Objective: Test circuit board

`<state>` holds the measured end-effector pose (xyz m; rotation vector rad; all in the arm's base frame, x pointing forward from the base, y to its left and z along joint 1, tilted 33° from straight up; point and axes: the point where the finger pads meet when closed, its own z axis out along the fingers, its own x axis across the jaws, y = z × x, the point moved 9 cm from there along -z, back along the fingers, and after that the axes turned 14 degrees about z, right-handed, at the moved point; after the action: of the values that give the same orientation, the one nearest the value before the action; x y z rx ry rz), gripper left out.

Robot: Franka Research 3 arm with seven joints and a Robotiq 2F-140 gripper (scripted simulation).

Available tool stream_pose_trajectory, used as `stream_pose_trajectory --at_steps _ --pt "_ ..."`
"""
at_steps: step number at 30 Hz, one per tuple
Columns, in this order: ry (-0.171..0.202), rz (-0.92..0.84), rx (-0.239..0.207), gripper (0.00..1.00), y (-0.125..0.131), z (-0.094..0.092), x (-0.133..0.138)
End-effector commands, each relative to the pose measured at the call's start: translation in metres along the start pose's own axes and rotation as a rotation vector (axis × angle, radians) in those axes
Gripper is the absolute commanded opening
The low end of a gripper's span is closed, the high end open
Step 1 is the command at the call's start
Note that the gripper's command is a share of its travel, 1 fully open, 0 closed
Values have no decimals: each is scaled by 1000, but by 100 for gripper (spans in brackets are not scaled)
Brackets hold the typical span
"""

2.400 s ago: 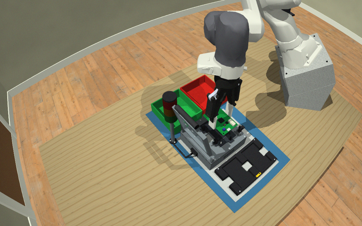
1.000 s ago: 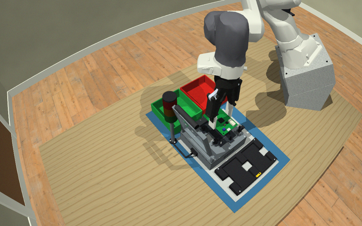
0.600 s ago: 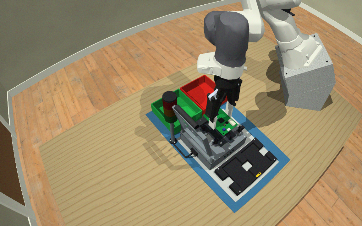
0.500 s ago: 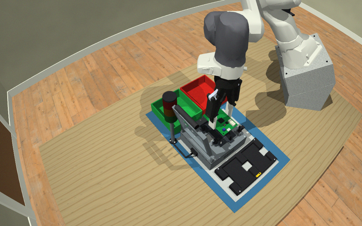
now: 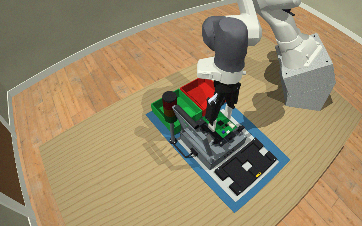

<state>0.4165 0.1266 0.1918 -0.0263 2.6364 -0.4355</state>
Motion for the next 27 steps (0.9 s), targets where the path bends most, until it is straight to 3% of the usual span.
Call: stream_pose_trajectory --at_steps 1,15,27 --pt "-6 19 -9 46 2 6 -1" --pt "-6 19 -9 46 2 24 -2" --pt "-6 19 -9 46 2 27 -2"
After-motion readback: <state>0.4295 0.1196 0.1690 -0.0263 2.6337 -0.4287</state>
